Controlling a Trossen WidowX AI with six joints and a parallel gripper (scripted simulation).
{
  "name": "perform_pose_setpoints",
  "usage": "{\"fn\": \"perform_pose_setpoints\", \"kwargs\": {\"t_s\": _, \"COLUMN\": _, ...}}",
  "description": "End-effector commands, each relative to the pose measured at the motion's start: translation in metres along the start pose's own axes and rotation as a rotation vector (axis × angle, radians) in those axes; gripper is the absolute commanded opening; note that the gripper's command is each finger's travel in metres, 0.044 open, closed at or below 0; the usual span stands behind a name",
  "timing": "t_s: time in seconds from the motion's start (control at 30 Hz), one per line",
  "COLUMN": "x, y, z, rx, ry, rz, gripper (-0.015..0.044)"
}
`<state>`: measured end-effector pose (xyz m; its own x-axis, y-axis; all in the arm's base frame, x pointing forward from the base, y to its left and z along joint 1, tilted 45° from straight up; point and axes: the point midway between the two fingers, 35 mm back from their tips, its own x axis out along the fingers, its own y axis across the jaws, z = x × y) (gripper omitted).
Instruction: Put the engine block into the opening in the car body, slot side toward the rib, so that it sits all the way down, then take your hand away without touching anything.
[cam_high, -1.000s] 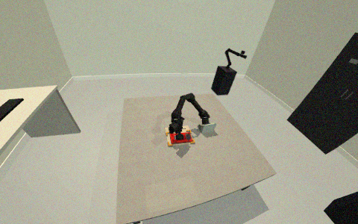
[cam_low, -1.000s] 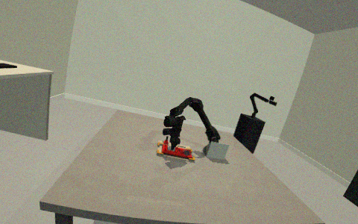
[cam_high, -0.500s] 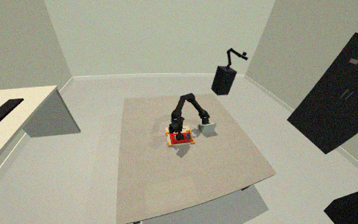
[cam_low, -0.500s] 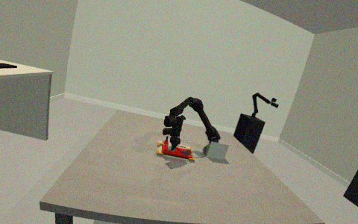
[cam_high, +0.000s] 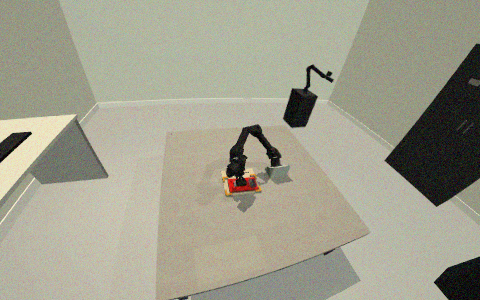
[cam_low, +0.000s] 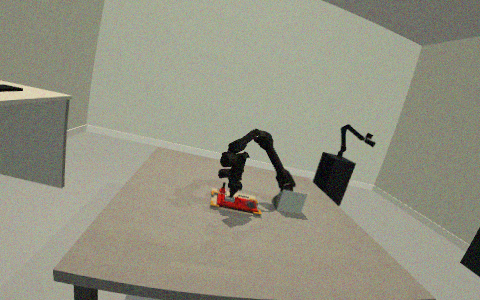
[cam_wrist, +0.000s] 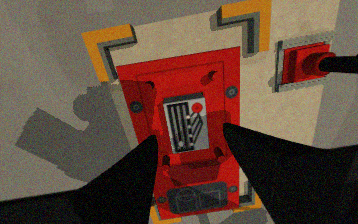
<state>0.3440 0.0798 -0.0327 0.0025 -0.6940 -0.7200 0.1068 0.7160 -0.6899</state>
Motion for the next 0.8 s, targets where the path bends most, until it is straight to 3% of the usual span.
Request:
{"fn": "perform_pose_setpoints", "kwargs": {"t_s": 0.0, "x": -0.0004, "y": 0.0002, "z": -0.0007, "rx": 0.005, "ry": 0.004, "rz": 0.002, "gripper": 0.0151}}
{"fn": "perform_pose_setpoints", "kwargs": {"t_s": 0.2, "x": -0.0004, "y": 0.0002, "z": -0.0007, "rx": 0.005, "ry": 0.004, "rz": 0.002, "gripper": 0.0}}
{"fn": "perform_pose_setpoints", "kwargs": {"t_s": 0.77, "x": -0.0004, "y": 0.0002, "z": -0.0007, "rx": 0.005, "ry": 0.004, "rz": 0.002, "gripper": 0.0}}
